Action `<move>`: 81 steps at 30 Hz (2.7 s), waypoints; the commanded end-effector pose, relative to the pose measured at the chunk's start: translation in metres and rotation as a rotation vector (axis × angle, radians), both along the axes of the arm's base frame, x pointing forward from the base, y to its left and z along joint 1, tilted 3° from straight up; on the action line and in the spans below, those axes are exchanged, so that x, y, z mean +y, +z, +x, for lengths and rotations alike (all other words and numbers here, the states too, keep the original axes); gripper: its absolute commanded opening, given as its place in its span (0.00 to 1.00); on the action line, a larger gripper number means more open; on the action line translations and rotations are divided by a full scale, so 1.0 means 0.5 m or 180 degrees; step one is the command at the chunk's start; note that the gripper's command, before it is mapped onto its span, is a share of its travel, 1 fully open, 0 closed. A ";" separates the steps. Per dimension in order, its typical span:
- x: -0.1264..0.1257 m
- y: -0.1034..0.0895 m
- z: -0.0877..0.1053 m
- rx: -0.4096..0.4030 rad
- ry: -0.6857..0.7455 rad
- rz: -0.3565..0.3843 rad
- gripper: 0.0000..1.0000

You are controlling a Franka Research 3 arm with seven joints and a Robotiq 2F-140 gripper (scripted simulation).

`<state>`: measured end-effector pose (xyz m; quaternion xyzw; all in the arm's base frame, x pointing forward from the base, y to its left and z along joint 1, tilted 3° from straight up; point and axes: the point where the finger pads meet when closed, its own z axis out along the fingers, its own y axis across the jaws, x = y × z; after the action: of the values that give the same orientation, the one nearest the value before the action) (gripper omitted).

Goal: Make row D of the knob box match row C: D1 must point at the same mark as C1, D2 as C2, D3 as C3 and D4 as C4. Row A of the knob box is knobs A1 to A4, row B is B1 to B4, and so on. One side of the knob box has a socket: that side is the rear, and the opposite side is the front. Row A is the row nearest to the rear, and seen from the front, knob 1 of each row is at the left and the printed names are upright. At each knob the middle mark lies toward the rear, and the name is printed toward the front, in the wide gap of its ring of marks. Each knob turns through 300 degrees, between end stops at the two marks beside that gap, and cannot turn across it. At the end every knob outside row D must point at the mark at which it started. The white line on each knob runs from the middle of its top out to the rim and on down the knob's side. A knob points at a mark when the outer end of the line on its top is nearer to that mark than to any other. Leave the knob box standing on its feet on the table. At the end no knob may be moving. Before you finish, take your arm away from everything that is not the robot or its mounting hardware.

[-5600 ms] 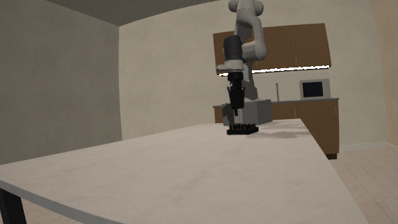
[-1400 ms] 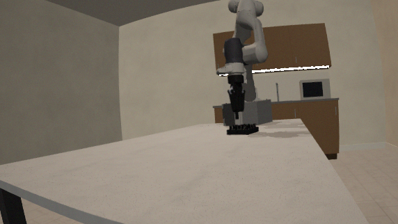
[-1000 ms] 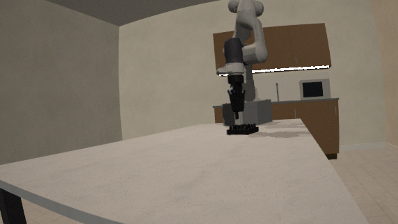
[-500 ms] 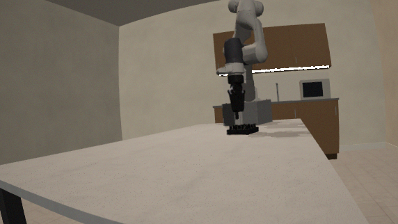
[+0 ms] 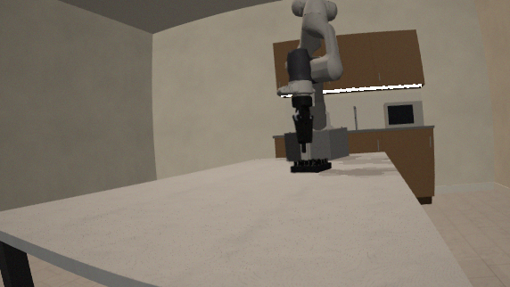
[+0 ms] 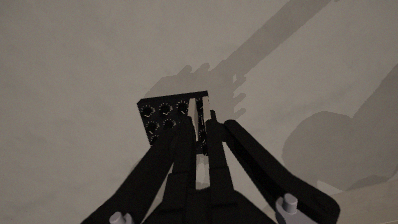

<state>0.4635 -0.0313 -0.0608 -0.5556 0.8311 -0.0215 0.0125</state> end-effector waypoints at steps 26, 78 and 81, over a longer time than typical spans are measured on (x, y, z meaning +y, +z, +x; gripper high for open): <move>0.001 0.000 0.002 0.0021 0.1549 -0.0077 0.05; 0.001 0.000 0.002 0.0079 0.4068 -0.0195 0.05; 0.001 0.000 0.002 0.0082 0.4204 -0.0201 0.05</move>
<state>0.4640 -0.0304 -0.0607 -0.9243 0.3803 -0.0270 -0.0165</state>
